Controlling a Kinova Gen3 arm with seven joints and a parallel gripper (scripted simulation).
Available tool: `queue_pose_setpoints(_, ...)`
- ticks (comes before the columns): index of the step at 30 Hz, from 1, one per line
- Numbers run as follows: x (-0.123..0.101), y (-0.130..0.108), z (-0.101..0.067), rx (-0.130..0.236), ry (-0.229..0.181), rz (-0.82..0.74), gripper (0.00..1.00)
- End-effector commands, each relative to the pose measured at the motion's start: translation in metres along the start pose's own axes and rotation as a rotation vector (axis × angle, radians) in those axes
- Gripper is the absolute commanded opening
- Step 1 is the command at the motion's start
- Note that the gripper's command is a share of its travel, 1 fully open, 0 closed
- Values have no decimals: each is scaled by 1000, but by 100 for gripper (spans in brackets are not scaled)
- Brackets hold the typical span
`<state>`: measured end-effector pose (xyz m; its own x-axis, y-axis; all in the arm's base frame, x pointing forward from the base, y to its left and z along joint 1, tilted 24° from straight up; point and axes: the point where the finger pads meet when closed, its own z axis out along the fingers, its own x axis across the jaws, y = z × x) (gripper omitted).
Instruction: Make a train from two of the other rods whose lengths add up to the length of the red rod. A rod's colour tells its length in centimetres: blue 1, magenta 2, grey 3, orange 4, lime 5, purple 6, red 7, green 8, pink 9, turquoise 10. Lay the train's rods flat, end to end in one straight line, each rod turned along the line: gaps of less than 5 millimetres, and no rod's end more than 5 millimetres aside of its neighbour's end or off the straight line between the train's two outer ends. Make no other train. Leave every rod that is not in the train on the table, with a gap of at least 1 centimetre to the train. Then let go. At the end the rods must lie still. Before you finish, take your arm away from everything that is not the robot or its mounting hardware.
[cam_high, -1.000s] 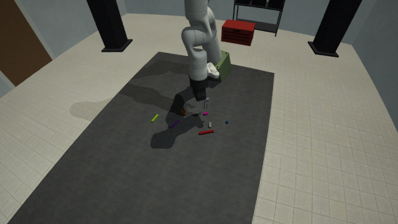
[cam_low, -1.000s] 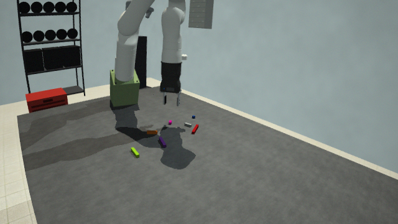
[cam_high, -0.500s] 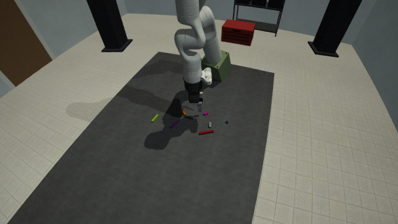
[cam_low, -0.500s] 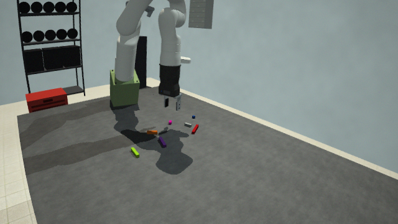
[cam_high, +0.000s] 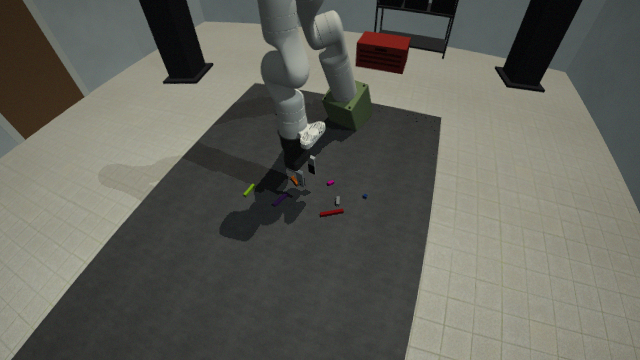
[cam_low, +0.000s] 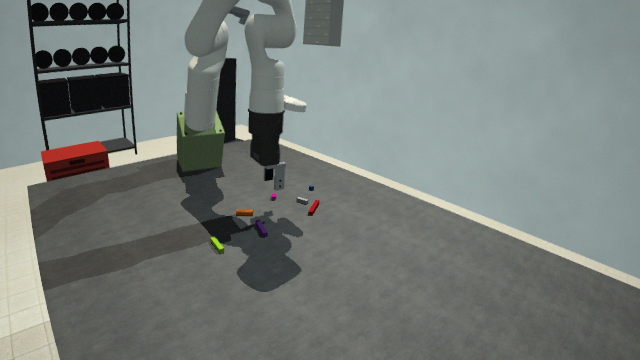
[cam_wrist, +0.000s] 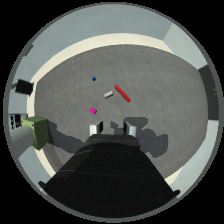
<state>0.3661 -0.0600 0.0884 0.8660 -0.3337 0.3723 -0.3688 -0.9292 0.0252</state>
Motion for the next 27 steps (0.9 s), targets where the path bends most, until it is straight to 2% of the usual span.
queue_pose_setpoints(1, 14, 22, 2, 1, 3, 131, 100)
queue_pose_setpoints(9, 40, 54, 5, 4, 4, 490, 100)
queue_pose_setpoints(11, 40, 54, 5, 4, 4, 490, 100)
queue_pose_setpoints(22, 66, 103, 6, 8, 9, 939, 100)
queue_pose_setpoints(27, 73, 119, 6, 10, 12, 1077, 100)
